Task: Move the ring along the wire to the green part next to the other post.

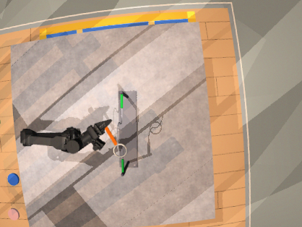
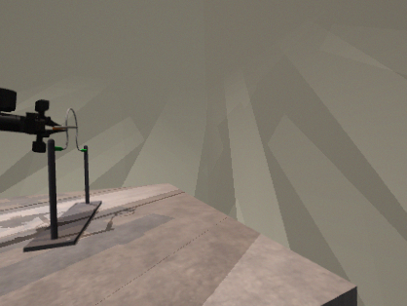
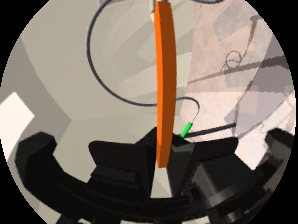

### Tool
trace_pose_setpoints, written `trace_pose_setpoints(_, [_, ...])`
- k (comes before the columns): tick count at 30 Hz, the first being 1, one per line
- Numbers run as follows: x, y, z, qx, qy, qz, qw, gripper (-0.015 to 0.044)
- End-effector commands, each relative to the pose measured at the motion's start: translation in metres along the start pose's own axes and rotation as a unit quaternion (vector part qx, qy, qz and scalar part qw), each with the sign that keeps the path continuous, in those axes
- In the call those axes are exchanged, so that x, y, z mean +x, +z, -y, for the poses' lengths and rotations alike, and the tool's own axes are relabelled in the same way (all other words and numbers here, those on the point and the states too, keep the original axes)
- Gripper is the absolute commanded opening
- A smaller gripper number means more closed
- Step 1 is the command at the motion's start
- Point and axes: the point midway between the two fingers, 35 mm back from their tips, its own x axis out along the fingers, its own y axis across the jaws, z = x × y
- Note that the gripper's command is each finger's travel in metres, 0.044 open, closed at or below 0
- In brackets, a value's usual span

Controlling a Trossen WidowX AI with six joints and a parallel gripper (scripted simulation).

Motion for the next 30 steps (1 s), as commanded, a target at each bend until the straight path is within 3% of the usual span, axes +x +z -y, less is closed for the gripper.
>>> trace_pose_setpoints(1, [0.0, 0.0, 0.0, -0.025, -0.015, 0.002, 1.0, -0.015])
trace_pose_setpoints(30, [-0.001, 0.005, 0.024, -0.204, -0.149, 0.023, 0.967, -0.015])
